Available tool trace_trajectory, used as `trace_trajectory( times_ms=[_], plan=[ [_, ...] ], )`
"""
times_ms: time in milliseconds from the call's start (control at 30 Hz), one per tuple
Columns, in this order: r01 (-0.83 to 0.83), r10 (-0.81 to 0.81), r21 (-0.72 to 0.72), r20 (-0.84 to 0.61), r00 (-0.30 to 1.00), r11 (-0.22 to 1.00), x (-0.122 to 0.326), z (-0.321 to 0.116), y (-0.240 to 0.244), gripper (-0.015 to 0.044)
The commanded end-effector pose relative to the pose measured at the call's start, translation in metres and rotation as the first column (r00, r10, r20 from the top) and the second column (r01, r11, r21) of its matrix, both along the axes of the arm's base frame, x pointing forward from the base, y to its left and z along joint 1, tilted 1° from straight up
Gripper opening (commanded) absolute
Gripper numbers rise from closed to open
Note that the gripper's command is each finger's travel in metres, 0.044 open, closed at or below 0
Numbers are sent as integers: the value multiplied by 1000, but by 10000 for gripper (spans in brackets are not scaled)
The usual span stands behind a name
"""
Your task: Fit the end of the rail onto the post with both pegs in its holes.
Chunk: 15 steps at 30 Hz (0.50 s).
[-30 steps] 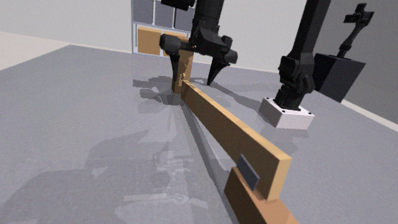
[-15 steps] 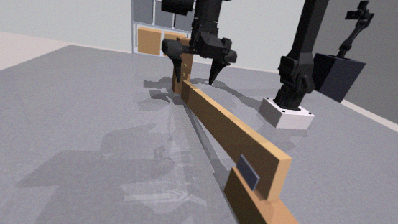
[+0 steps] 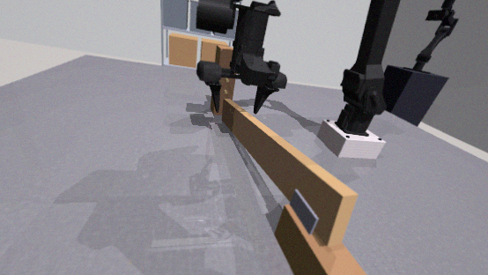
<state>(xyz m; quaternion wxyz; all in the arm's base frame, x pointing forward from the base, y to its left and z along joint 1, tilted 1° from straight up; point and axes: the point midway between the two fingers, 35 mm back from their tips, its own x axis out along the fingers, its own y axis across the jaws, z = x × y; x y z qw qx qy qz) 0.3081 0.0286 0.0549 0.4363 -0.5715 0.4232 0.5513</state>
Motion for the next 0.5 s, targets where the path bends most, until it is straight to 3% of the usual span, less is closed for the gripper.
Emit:
trace_trajectory(
  times_ms=[0, 467],
  plan=[
    [-4, 4, -5, -6, 1000, 1000, -1, -8, -1, 440],
    [-4, 4, -5, -6, 1000, 1000, -2, -30, -1, 440]
  ],
)
